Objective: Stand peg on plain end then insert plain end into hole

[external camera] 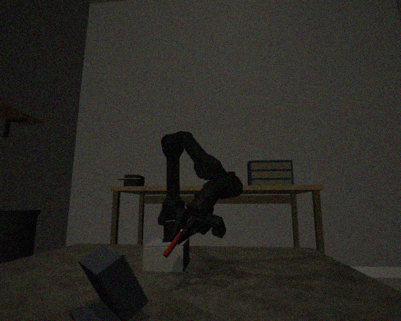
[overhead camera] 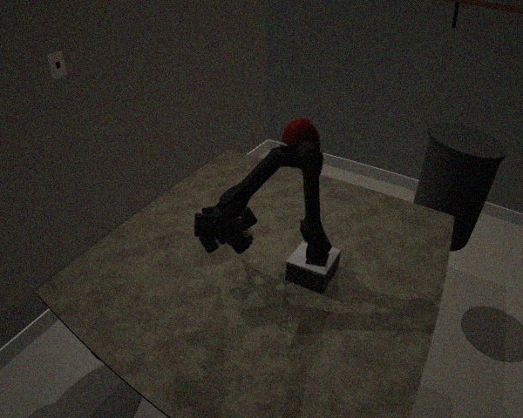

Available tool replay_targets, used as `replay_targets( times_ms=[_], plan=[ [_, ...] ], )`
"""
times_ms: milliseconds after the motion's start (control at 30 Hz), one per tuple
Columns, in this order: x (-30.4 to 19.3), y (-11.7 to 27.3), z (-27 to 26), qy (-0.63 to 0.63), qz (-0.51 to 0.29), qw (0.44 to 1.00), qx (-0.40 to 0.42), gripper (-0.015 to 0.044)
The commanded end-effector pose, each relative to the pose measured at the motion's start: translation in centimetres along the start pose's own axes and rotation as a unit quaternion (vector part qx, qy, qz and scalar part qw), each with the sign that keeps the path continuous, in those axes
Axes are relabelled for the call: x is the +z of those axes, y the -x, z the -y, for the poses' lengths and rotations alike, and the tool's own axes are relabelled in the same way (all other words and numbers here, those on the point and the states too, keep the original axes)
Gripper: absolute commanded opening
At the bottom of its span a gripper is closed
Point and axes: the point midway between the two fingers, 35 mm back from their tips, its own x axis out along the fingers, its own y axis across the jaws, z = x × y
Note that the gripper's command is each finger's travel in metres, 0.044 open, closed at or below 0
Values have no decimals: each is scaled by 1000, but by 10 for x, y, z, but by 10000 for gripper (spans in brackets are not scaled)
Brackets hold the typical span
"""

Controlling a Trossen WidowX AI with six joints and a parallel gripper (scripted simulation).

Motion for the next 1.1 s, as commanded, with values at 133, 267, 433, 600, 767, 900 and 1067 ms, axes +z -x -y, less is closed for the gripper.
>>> replay_targets(
  times_ms=[133, 267, 433, 600, 767, 900, 1067],
  plan=[
    [-6, -3, 0, 20, -33, 999, 18, 0],
    [-7, -5, 0, 21, -36, 999, 18, 0],
    [-10, -10, 0, 24, -43, 999, 19, 0],
    [-13, -16, 1, 28, -50, 998, 21, 0],
    [-17, -21, 1, 31, -58, 998, 24, 0],
    [-19, -25, 0, 33, -64, 997, 26, 0],
    [-23, -30, -1, 37, -72, 996, 30, 0]
  ],
)
